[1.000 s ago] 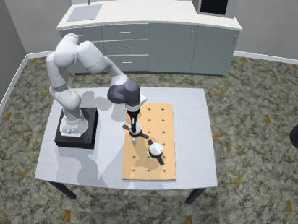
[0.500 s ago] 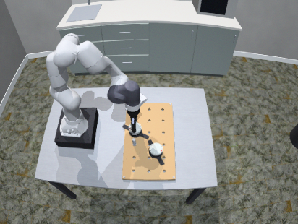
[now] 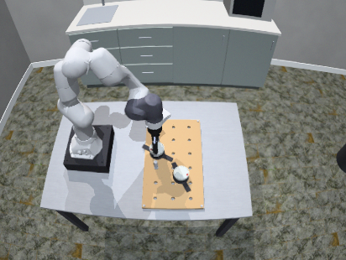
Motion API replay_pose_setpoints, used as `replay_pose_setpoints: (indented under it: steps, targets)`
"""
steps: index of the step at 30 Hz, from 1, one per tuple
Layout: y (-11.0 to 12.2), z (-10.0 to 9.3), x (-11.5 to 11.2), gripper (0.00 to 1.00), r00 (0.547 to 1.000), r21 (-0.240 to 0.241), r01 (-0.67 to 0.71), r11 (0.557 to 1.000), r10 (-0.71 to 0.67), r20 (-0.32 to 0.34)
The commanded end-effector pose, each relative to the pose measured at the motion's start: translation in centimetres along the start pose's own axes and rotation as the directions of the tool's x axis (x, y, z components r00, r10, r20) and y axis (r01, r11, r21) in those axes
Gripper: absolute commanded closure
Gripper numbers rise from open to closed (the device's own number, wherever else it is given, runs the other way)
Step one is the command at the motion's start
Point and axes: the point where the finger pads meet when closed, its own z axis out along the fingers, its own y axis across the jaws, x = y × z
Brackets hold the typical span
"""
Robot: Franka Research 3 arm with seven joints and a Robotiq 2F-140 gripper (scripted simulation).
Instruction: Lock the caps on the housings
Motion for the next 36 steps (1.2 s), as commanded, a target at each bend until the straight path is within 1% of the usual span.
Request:
replay_pose_setpoints:
  steps: [1, 24, 28, 35, 36]
  targets:
    - [0.06, -0.05, 0.21, 0.90, 1.000, 0.000, 0.003, 1.000, -0.003, -0.005]
    - [0.06, -0.05, 0.20, 0.90, 1.000, 0.000, -0.005, 1.000, 0.005, -0.005]
    - [0.06, -0.05, 0.20, 0.90, 0.999, 0.000, -0.046, 0.999, 0.046, -0.005]
    - [0.06, -0.05, 0.20, 0.90, 0.979, 0.001, -0.202, 0.979, 0.202, -0.005]
    - [0.06, -0.05, 0.20, 0.90, 0.979, 0.001, -0.202, 0.979, 0.202, -0.005]
